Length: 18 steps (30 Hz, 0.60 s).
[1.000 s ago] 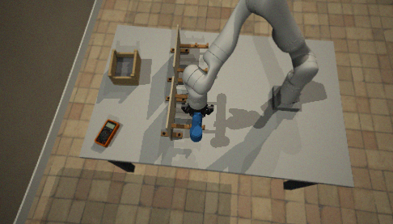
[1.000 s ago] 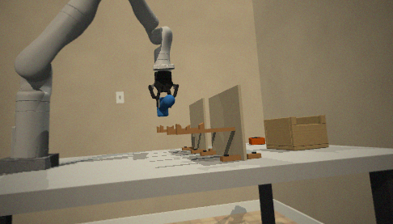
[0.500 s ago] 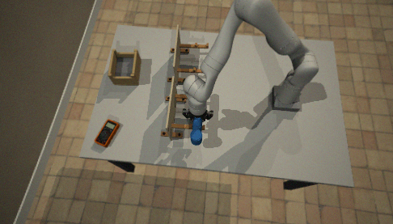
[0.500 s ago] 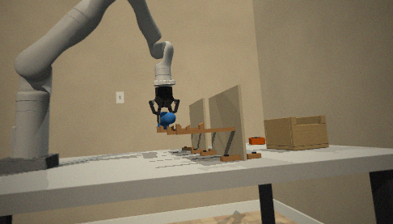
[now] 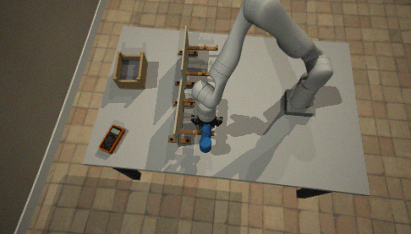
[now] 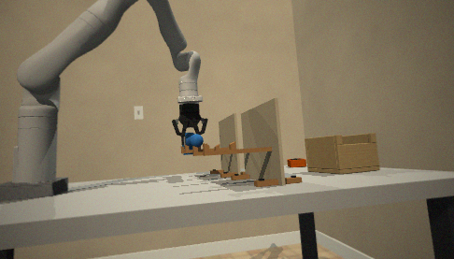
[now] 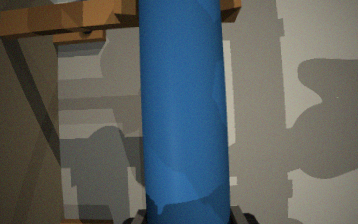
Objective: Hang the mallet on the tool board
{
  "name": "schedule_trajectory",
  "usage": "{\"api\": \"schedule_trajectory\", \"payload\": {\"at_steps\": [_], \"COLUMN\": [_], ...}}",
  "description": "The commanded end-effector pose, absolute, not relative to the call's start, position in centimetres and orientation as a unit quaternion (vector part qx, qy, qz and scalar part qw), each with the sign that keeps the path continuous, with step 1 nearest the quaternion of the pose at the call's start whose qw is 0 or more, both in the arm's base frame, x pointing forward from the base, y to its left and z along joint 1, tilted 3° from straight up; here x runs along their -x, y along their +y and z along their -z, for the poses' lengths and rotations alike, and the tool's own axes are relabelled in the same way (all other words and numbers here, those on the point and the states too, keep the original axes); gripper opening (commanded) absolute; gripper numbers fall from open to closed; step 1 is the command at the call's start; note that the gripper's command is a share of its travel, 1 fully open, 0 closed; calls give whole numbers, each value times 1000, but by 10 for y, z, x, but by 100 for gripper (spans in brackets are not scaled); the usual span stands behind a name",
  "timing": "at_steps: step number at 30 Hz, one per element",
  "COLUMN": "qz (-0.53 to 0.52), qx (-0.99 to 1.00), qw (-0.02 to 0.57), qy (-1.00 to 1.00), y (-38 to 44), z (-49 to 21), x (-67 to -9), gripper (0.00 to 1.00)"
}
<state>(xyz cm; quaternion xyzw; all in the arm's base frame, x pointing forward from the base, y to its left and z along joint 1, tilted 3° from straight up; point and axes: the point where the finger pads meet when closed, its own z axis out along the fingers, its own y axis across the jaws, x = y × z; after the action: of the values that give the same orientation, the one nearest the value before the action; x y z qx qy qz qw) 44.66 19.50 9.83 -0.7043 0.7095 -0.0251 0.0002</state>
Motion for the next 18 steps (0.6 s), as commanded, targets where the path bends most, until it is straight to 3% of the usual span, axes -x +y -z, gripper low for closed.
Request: {"api": "schedule_trajectory", "payload": {"at_steps": [1, 15, 16, 18], "qz": [28, 28, 28, 28], "qx": [704, 704, 704, 704], "qw": [1, 2, 2, 2], "qy": [710, 710, 710, 710], "y": [195, 195, 195, 195], "z": [-93, -93, -93, -93], "x": [-448, -448, -448, -448], "gripper": [10, 10, 100, 100]}}
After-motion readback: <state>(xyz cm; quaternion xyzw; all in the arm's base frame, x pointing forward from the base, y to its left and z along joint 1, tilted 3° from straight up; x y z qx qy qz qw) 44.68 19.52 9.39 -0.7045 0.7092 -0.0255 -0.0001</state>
